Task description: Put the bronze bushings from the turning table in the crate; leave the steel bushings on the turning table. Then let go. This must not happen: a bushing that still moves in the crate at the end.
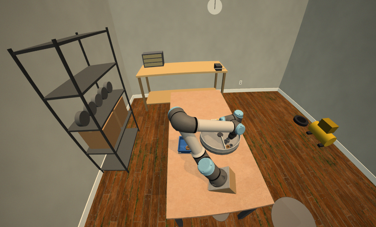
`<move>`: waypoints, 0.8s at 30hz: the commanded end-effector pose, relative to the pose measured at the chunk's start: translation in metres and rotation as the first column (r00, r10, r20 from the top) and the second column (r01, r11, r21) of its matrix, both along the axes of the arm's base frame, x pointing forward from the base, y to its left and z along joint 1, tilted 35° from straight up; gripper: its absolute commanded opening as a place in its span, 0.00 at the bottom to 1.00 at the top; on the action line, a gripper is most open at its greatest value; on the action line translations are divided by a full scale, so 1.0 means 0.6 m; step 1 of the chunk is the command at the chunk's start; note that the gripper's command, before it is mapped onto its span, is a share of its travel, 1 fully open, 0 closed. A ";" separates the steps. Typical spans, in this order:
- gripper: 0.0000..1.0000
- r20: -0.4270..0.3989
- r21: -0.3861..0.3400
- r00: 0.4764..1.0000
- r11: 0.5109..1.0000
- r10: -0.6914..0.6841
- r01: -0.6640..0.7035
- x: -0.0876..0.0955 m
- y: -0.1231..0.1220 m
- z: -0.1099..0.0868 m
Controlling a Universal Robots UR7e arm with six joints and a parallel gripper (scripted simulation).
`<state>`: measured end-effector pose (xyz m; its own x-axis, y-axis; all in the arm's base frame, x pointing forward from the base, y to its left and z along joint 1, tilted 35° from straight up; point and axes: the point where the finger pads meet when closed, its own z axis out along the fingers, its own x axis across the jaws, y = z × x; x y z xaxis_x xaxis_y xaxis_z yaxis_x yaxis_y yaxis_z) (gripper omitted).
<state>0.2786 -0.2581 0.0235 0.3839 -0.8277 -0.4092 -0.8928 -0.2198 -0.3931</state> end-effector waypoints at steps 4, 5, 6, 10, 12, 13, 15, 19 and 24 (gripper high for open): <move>0.00 0.000 -0.001 1.000 1.000 0.000 0.000 -0.007 -0.017 0.025; 0.00 0.000 -0.001 1.000 1.000 0.000 0.000 -0.007 -0.017 0.025; 0.00 0.000 -0.001 1.000 1.000 0.000 0.000 -0.007 -0.017 0.025; 0.00 0.000 -0.001 1.000 1.000 0.000 0.000 -0.007 -0.017 0.025; 0.00 0.000 -0.001 1.000 1.000 0.000 0.000 -0.007 -0.017 0.025; 0.00 0.000 -0.001 1.000 1.000 0.000 0.000 -0.007 -0.017 0.025; 0.00 0.000 -0.001 1.000 1.000 0.000 0.000 -0.007 -0.017 0.025; 0.00 0.000 -0.001 1.000 1.000 0.000 0.000 0.041 -0.020 0.036; 0.00 0.000 -0.001 1.000 1.000 0.000 0.000 0.072 -0.023 0.044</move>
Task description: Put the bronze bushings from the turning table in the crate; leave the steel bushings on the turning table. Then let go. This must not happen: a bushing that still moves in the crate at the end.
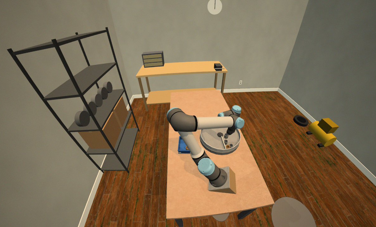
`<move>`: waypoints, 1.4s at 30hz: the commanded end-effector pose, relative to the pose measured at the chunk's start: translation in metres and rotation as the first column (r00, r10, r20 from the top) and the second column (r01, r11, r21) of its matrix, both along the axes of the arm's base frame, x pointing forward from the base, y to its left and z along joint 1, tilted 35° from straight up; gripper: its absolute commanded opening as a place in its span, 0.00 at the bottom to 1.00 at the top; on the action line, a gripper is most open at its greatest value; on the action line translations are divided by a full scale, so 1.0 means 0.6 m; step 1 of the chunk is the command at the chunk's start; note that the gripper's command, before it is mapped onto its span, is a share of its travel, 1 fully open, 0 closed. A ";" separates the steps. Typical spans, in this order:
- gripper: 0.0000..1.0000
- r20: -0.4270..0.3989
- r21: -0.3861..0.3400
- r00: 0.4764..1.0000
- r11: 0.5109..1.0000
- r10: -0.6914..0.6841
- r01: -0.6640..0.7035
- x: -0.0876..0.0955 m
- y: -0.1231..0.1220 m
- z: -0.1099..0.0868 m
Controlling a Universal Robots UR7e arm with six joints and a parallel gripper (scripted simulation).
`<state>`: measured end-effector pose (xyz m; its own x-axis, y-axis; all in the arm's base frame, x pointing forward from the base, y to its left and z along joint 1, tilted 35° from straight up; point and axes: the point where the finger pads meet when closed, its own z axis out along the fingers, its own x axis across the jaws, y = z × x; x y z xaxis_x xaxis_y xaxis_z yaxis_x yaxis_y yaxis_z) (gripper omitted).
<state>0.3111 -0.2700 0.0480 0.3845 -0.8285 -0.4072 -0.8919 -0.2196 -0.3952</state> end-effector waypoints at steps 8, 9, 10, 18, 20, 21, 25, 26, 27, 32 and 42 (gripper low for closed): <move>0.00 -0.002 0.000 1.000 1.000 0.000 0.000 0.018 -0.003 0.003; 0.00 -0.002 0.000 1.000 1.000 0.000 0.000 0.018 -0.003 0.003; 0.00 -0.002 0.000 1.000 1.000 0.001 -0.001 0.034 -0.004 0.007; 0.00 -0.002 0.000 1.000 1.000 0.001 -0.001 0.097 -0.009 0.022; 0.00 -0.002 0.000 1.000 1.000 0.001 -0.001 0.097 -0.009 0.022; 0.00 -0.002 0.000 1.000 1.000 0.001 -0.001 0.097 -0.009 0.022; 0.00 -0.002 0.000 1.000 1.000 0.001 -0.001 0.097 -0.009 0.022; 0.00 -0.002 0.000 1.000 1.000 0.001 -0.001 0.097 -0.009 0.022; 0.00 -0.002 0.000 1.000 1.000 0.001 -0.001 0.113 -0.010 0.026; 0.00 -0.002 0.000 1.000 1.000 0.001 -0.001 0.176 -0.015 0.041; 0.00 -0.002 0.000 1.000 1.000 0.001 -0.001 0.176 -0.015 0.041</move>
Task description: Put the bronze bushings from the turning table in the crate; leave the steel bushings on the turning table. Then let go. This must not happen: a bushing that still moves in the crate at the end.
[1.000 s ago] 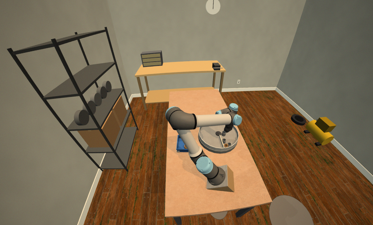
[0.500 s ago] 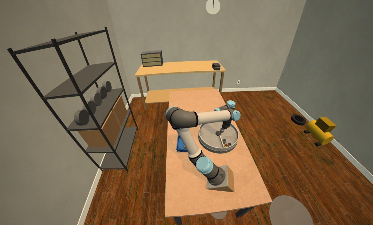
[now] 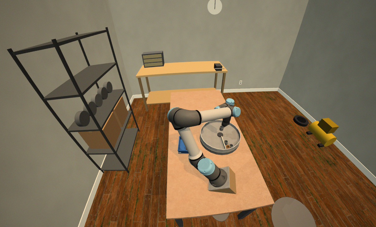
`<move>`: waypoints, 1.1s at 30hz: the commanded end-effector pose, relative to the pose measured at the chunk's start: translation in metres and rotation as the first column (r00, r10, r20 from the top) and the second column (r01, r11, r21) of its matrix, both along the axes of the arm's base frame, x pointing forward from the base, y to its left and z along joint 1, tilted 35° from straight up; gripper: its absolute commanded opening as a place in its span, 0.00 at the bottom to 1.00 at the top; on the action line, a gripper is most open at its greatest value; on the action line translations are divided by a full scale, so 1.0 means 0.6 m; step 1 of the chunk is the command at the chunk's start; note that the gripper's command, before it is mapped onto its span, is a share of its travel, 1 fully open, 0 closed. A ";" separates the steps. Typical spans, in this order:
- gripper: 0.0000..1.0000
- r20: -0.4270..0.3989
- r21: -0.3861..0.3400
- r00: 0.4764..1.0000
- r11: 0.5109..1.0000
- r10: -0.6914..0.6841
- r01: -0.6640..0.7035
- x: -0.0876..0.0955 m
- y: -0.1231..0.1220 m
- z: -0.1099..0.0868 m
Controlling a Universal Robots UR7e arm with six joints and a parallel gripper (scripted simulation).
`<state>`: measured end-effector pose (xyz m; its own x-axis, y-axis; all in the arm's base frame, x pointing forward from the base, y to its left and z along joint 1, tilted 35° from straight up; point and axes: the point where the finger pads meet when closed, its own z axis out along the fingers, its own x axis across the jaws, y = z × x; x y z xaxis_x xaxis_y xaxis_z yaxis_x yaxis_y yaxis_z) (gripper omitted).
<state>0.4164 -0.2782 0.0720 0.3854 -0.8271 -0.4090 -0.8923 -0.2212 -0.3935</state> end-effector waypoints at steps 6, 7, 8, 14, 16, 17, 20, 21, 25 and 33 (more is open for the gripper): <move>0.00 0.000 -0.001 1.000 1.000 -0.001 0.001 0.010 0.019 -0.032; 0.00 0.000 -0.001 1.000 1.000 -0.001 0.001 0.010 0.019 -0.032; 0.00 0.000 -0.001 1.000 1.000 -0.001 0.001 0.010 0.019 -0.032; 0.00 0.000 -0.001 1.000 1.000 -0.001 0.001 0.010 0.019 -0.032; 0.00 0.000 -0.001 1.000 1.000 -0.001 0.001 0.010 0.019 -0.032; 0.00 0.000 -0.001 1.000 1.000 -0.001 0.001 0.010 0.019 -0.032; 0.00 0.000 -0.001 1.000 1.000 -0.001 0.001 0.014 0.027 -0.045; 0.00 0.000 -0.001 1.000 1.000 -0.001 0.001 0.016 0.031 -0.051; 0.00 0.000 -0.001 1.000 1.000 -0.001 0.001 0.020 0.039 -0.064; 0.00 0.000 -0.001 1.000 1.000 -0.001 0.001 0.020 0.039 -0.064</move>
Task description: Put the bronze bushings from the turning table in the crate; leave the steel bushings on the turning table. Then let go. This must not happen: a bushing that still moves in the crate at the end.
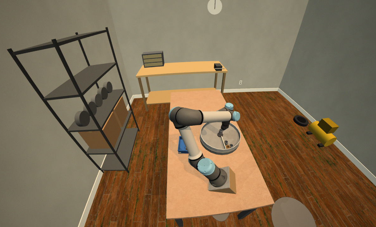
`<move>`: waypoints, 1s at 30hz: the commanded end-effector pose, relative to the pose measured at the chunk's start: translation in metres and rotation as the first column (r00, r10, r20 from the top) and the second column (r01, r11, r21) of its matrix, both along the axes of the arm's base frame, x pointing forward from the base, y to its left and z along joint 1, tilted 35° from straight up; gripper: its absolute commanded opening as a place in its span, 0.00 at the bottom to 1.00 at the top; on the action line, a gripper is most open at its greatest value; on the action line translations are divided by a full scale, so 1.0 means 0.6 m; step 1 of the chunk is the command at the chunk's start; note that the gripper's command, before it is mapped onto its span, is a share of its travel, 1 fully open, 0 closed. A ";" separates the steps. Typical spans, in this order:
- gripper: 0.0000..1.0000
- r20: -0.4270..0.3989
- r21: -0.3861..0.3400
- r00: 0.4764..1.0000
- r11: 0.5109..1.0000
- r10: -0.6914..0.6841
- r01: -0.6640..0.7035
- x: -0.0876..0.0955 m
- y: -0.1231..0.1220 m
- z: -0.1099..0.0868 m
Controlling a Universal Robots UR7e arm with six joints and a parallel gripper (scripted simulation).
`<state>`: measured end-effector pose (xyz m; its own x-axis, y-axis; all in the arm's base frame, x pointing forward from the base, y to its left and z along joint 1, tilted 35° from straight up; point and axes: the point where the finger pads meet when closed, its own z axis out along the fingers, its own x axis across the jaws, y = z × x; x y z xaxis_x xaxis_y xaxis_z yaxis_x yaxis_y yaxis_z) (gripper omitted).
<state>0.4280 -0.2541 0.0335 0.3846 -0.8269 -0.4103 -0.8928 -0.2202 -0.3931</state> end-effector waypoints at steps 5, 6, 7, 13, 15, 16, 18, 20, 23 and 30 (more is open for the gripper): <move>0.00 0.001 -0.001 1.000 1.000 -0.001 0.001 0.006 0.011 -0.019; 0.00 0.001 -0.001 1.000 1.000 -0.001 0.001 0.008 0.015 -0.025; 0.00 0.001 -0.001 1.000 1.000 -0.001 0.001 0.010 0.019 -0.032; 0.00 0.001 -0.001 1.000 1.000 -0.001 0.001 0.010 0.019 -0.032; 0.00 0.001 -0.001 1.000 1.000 -0.001 0.001 0.010 0.019 -0.032; 0.00 0.001 -0.001 1.000 1.000 -0.001 0.001 0.010 0.019 -0.032; 0.00 0.001 -0.001 1.000 1.000 -0.001 0.001 0.010 0.019 -0.032; 0.00 0.001 -0.001 1.000 1.000 -0.001 0.001 0.010 0.020 -0.033; 0.00 0.001 -0.002 1.000 1.000 -0.001 0.001 0.011 0.021 -0.035; 0.00 0.001 -0.002 1.000 1.000 -0.001 0.001 0.011 0.022 -0.036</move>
